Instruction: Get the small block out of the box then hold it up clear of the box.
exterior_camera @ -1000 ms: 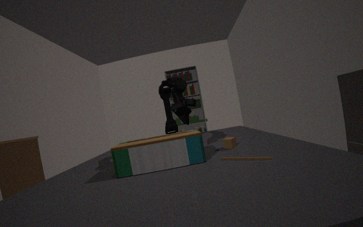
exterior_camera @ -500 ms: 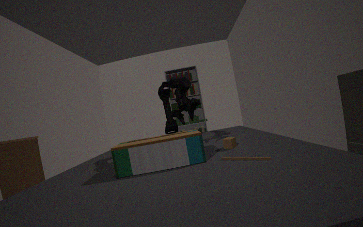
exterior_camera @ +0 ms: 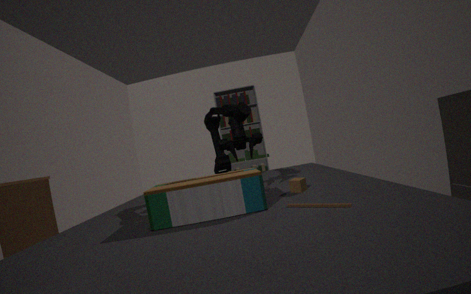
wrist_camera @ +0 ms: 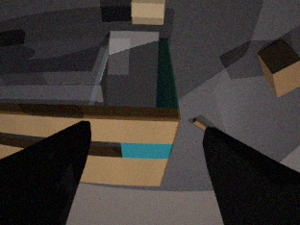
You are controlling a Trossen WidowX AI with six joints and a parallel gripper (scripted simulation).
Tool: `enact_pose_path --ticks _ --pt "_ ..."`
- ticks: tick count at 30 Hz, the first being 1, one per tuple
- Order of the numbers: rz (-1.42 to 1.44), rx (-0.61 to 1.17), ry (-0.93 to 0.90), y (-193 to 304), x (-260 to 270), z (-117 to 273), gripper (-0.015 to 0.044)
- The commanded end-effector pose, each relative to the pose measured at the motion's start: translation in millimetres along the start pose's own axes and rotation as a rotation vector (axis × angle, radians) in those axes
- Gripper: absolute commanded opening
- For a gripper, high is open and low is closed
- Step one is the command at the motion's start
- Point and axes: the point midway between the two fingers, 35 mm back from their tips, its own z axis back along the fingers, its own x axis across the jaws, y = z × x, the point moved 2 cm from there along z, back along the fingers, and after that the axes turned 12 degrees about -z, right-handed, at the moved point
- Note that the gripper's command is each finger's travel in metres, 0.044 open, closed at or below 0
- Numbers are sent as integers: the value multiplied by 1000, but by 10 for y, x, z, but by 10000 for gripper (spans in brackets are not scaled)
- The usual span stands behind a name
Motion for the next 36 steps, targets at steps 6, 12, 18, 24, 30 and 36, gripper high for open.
enact_pose_path --ticks 6,12,18,24,30,36 --pt "16 0 -6 -294 60 -711 285" --pt "16 -1 -7 -394 96 -871 285" --pt "16 -1 -7 -416 98 -942 285" --pt "16 -1 -7 -449 103 -1034 285" --pt "16 -1 -7 -485 110 -1124 285" --pt "16 -1 -7 -524 120 -1212 285"
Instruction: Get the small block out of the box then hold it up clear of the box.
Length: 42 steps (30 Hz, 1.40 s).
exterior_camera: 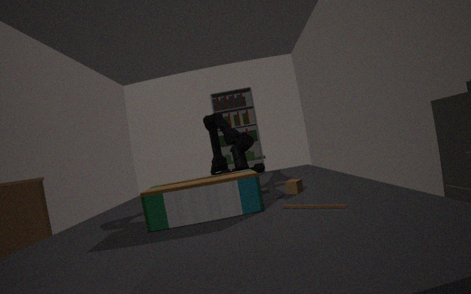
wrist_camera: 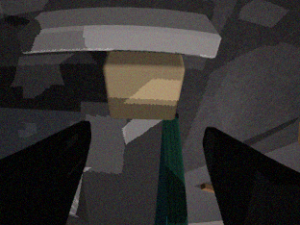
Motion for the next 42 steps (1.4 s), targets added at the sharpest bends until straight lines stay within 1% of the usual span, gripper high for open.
enact_pose_path --ticks 1,17,23,27,31,38,42 --pt "3 -4 -8 -46 26 -62 285" --pt "3 -5 -8 -153 60 -258 285" --pt "3 -5 -8 -153 60 -258 127" --pt "3 -5 -8 -153 60 -258 101" --pt "-18 6 -6 -69 26 -135 0" --pt "-1 -2 -6 100 -8 274 0" --pt "4 -2 -4 115 -9 326 0"
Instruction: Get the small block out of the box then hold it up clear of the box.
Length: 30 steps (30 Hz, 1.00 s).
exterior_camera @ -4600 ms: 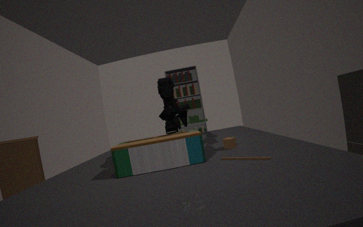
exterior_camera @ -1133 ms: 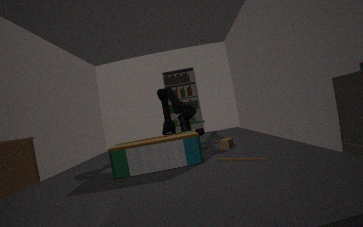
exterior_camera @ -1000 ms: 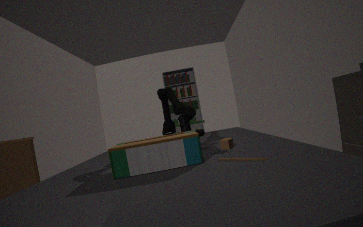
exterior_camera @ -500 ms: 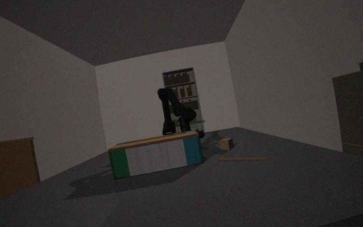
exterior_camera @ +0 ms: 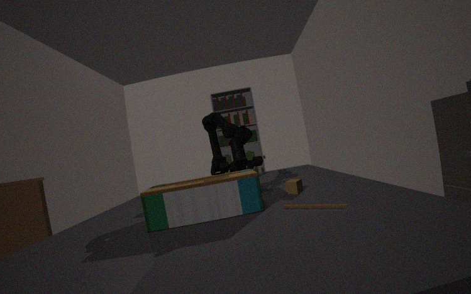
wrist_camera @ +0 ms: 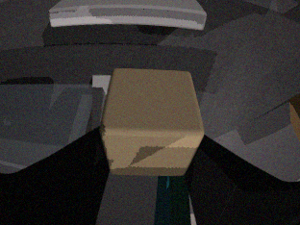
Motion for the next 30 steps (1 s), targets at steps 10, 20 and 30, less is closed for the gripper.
enact_pose_path --ticks 10,20,30 --pt "195 9 99 78 -35 577 0" --pt "369 43 184 55 -4 1087 0" --pt "369 43 184 55 -4 1087 0"
